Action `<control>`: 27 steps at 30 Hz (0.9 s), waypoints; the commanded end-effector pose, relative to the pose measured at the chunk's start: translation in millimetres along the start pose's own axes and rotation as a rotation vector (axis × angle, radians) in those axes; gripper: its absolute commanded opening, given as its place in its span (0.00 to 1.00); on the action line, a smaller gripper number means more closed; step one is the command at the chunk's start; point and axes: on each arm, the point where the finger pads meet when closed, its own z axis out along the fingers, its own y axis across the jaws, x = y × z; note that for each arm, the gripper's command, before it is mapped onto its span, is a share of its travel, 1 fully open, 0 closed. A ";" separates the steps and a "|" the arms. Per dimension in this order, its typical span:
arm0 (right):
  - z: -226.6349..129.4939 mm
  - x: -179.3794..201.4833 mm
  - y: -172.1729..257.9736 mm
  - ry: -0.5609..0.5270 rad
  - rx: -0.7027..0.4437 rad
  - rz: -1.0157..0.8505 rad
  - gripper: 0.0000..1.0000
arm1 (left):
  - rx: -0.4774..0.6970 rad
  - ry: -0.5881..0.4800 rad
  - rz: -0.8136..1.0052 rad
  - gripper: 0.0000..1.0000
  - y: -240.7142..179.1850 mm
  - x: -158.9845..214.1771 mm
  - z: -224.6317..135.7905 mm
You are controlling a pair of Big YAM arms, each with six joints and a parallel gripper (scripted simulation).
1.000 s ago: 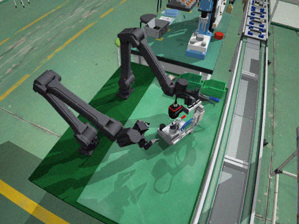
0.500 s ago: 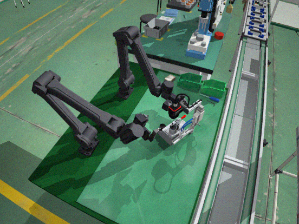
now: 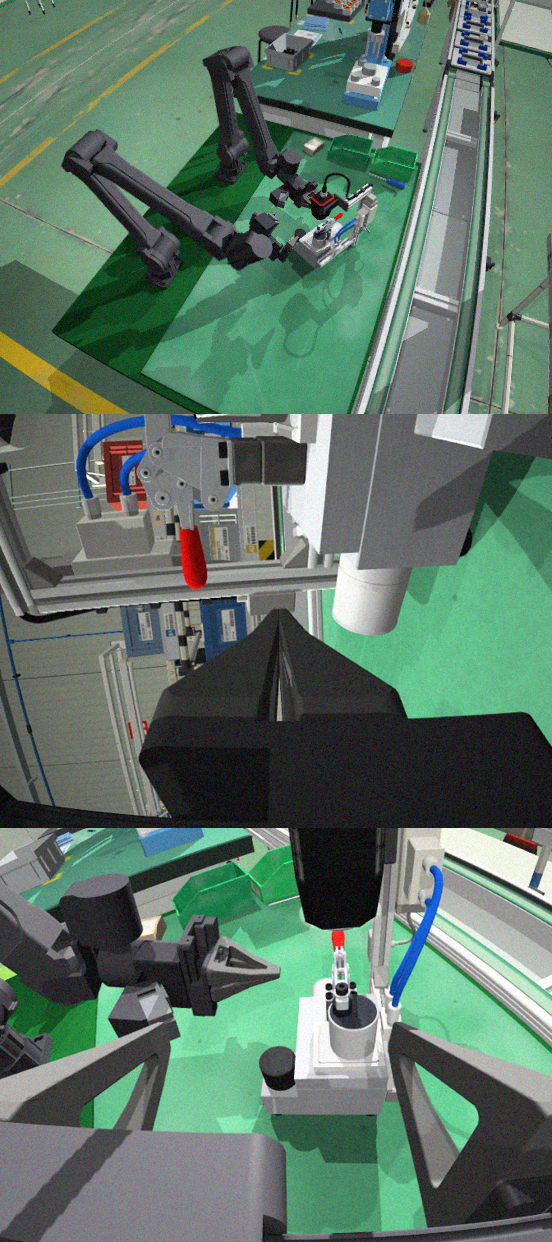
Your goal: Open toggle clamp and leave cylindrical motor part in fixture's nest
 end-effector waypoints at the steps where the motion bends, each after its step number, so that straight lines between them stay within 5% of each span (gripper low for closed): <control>1: 4.1 -38.0 -11.5 -0.027 -0.004 -0.090 1.00 | -0.039 -0.022 0.032 0.00 14.4 -8.5 -0.9; 27: 3.6 -38.8 -11.1 -0.028 -0.003 -0.083 1.00 | -0.025 -0.016 0.029 0.00 13.1 -7.8 65.9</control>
